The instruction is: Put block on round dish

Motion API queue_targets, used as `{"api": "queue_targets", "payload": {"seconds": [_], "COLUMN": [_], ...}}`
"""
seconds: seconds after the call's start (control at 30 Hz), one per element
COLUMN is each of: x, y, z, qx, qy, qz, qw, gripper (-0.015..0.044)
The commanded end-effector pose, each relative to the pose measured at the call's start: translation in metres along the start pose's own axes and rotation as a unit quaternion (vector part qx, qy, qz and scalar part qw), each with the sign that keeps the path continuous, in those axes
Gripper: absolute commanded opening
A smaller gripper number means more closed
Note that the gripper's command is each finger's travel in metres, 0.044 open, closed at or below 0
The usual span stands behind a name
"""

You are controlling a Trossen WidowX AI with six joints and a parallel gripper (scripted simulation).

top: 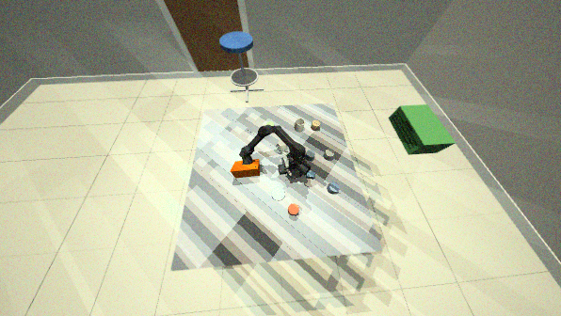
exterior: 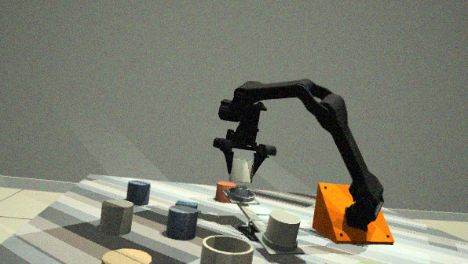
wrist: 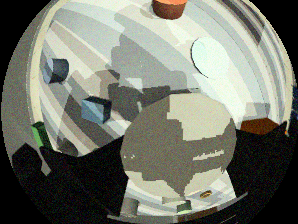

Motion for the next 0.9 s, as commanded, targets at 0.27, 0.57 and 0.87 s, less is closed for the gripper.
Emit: {"api": "queue_targets", "payload": {"seconds": [0.27, 0.57, 0.87], "x": [0.000, -0.001, -0.002], "y": [-0.017, -0.029, -0.041], "z": [-0.001, -0.003, -0.005], "qx": [0.002, 0.004, 0.005], "qy": [0.000, 0.002, 0.004], "qz": [-0.004, -0.004, -0.005], "qw": [1.000, 1.000, 1.000], "gripper": [0.0000, 0.0000, 0.0000]}}
Point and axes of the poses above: the point midway between the two fingers, 35 mm back from their tips, its own y axis out along the fingers, its own z axis across the jaws, x = y × z, the point moved 4 cm from there along -y, back along the fingers, and after that the axes turned 13 degrees about y, right-handed, at the moved point
